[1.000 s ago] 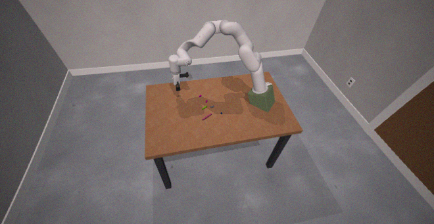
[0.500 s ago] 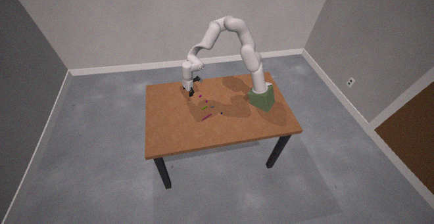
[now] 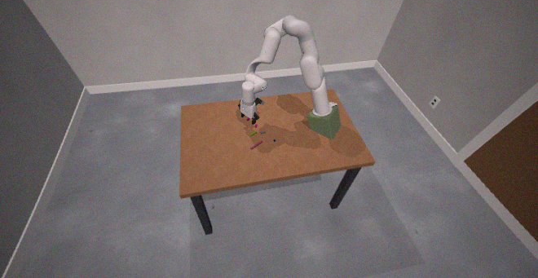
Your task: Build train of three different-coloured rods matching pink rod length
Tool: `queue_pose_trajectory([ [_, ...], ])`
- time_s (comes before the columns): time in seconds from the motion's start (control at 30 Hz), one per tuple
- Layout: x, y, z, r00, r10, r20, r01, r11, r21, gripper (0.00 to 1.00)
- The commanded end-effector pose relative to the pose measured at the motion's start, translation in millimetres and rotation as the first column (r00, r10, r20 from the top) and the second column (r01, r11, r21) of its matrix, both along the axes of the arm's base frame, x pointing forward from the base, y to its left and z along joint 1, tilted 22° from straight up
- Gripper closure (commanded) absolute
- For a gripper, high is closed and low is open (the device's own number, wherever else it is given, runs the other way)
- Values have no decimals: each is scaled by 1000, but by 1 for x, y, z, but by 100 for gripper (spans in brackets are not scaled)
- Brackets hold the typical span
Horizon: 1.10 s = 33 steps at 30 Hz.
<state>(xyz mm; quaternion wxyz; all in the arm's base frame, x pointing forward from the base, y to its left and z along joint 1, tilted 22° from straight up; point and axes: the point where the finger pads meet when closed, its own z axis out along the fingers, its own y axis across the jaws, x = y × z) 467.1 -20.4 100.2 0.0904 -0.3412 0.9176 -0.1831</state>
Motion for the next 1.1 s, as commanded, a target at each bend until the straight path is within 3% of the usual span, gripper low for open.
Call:
queue_pose_trajectory([
  [0.0,-36,10,-17,996,86,-30,-87,996,-11,0],
  [0.2,-47,13,-23,993,110,-44,-111,994,-14,0],
  [1.07,-48,13,-23,993,111,-44,-112,994,-14,0],
])
